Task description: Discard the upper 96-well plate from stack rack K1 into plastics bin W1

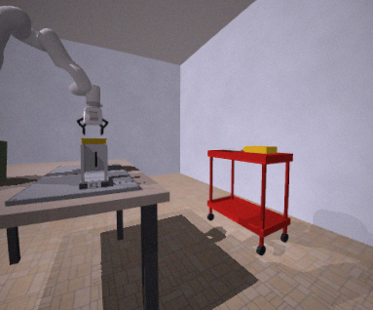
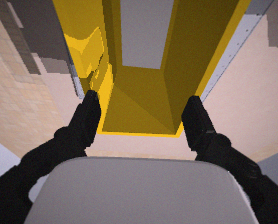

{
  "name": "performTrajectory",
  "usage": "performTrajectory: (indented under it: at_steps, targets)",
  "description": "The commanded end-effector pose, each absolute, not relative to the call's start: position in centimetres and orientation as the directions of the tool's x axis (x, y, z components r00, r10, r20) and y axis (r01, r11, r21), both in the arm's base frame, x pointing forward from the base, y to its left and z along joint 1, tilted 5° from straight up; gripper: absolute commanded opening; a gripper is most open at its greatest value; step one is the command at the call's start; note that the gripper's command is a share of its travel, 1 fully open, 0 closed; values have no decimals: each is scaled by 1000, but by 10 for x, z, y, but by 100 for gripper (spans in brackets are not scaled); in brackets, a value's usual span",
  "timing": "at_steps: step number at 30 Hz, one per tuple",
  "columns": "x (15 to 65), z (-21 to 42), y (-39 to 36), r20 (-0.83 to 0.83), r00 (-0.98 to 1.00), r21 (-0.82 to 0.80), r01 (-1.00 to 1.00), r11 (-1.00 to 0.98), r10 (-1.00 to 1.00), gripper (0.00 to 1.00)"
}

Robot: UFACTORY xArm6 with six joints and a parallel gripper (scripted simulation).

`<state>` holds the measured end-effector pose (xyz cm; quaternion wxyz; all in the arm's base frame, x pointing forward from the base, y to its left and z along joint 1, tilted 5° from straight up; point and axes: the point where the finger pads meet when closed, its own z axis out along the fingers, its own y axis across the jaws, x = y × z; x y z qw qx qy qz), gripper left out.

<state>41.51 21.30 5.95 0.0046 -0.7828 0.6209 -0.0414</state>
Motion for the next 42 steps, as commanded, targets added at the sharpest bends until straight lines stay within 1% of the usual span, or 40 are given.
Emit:
performTrajectory:
  at_steps: [1,13,30,42]
  targets:
    - [416,61,214,58,226,-63,-971,-229,-973,100]
    - [416,61,214,58,226,-63,-971,-229,-973,100]
    - [413,101,216,58,225,-63,-971,-229,-973,100]
    - [413,101,216,58,225,-63,-971,-229,-973,100]
